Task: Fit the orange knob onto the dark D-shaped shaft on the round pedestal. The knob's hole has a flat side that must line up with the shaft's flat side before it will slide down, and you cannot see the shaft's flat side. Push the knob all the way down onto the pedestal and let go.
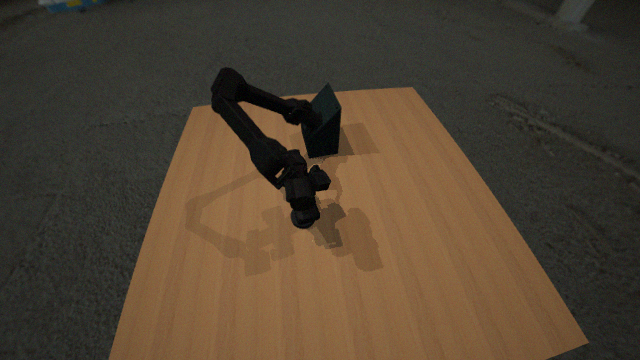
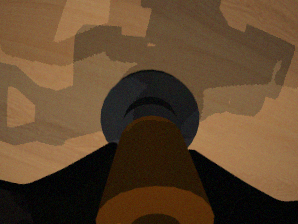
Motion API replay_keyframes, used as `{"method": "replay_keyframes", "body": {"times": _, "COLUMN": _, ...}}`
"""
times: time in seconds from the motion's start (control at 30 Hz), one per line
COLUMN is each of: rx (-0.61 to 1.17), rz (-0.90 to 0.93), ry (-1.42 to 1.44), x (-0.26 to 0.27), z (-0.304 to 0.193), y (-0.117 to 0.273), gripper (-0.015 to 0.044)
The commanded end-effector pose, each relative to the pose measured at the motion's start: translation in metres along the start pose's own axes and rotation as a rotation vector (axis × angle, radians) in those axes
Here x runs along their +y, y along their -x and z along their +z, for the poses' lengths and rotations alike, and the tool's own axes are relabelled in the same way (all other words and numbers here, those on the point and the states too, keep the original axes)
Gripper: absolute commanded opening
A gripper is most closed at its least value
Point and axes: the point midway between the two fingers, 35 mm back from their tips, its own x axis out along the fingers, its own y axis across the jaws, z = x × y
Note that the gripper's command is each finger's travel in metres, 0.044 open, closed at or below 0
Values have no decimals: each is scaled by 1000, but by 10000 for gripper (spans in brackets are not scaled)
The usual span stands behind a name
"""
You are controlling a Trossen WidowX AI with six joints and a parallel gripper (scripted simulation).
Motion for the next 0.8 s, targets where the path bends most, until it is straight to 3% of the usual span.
{"method": "replay_keyframes", "body": {"times": 0.0, "rx": 2, "rz": 0, "ry": 3, "x": 0, "z": 0, "y": 0, "gripper": 0}}
{"method": "replay_keyframes", "body": {"times": 0.77, "rx": 2, "rz": 0, "ry": 212, "x": -1, "z": 0, "y": 1, "gripper": 0}}
